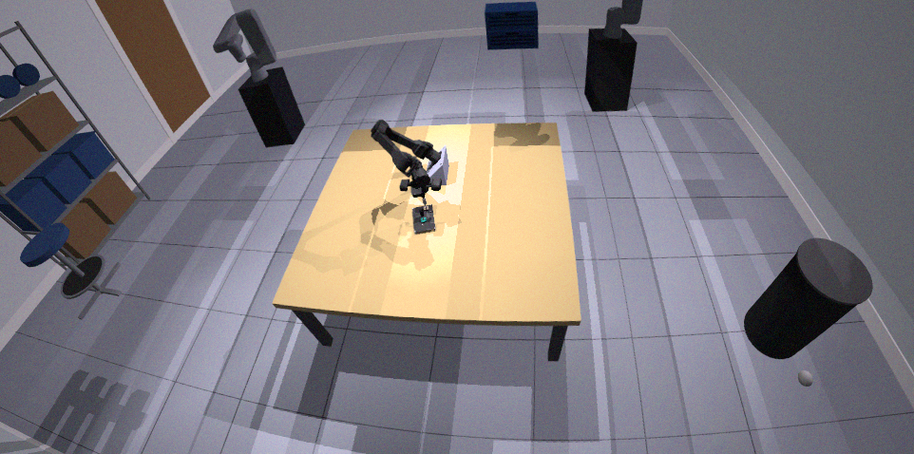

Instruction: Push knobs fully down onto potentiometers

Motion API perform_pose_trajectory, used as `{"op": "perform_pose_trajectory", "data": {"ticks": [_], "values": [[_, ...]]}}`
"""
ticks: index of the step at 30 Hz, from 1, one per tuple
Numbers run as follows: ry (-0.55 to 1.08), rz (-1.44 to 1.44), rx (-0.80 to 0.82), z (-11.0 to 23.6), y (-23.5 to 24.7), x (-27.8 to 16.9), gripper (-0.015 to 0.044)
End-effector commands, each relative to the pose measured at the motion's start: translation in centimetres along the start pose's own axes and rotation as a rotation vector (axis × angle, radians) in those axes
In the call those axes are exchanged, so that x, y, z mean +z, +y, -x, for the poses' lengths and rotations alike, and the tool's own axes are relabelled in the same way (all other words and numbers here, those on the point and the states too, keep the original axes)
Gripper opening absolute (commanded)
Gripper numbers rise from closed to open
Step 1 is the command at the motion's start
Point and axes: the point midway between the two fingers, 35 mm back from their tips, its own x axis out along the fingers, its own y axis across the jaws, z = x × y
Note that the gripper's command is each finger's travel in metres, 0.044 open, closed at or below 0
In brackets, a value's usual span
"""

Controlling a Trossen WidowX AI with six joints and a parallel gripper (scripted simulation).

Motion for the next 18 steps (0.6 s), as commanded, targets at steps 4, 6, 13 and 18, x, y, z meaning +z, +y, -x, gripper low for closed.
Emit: {"op": "perform_pose_trajectory", "data": {"ticks": [4, 6, 13, 18], "values": [[-0.002, 0.004, -0.003, -0.12, -0.02, 0.03, 0.0], [-0.002, 0.004, -0.003, -0.17, -0.02, 0.03, 0.0], [-0.002, 0.004, -0.004, -0.36, -0.03, 0.03, 0.0], [-0.002, 0.004, -0.004, -0.49, -0.03, 0.03, 0.0]]}}
